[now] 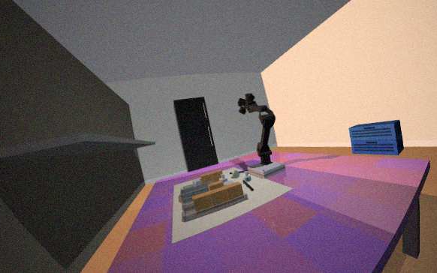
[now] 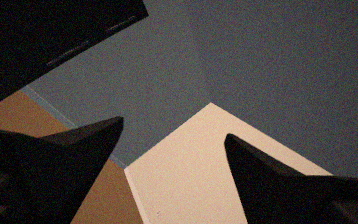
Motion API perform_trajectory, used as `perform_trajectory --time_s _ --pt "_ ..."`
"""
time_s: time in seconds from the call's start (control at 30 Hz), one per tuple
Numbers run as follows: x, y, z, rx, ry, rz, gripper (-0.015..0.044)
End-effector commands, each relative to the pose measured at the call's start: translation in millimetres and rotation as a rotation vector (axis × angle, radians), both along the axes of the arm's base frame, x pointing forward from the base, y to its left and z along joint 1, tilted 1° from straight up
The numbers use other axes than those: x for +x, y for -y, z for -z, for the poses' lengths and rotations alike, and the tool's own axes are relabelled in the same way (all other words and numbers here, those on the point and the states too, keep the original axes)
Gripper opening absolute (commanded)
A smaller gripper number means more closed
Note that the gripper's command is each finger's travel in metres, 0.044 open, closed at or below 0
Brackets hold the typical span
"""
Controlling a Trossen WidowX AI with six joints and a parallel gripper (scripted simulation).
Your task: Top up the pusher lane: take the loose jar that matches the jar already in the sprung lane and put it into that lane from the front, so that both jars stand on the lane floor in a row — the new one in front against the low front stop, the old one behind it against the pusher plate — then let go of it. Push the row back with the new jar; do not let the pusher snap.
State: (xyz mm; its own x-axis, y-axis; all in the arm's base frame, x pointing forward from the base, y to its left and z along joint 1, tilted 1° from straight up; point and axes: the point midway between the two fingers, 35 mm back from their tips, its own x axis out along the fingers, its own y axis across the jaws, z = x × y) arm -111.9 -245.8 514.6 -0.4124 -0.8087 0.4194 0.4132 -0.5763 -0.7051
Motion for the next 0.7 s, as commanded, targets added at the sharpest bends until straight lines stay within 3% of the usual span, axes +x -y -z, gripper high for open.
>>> perform_trajectory --time_s 0.0,0.37,0.67 --pt "1 2 1 0.004 0.005 -0.009 0.0426" --pt "118 76 89 0.302 0.288 -0.503 0.044" --pt "243 69 179 0.694 0.467 -0.825 0.044"
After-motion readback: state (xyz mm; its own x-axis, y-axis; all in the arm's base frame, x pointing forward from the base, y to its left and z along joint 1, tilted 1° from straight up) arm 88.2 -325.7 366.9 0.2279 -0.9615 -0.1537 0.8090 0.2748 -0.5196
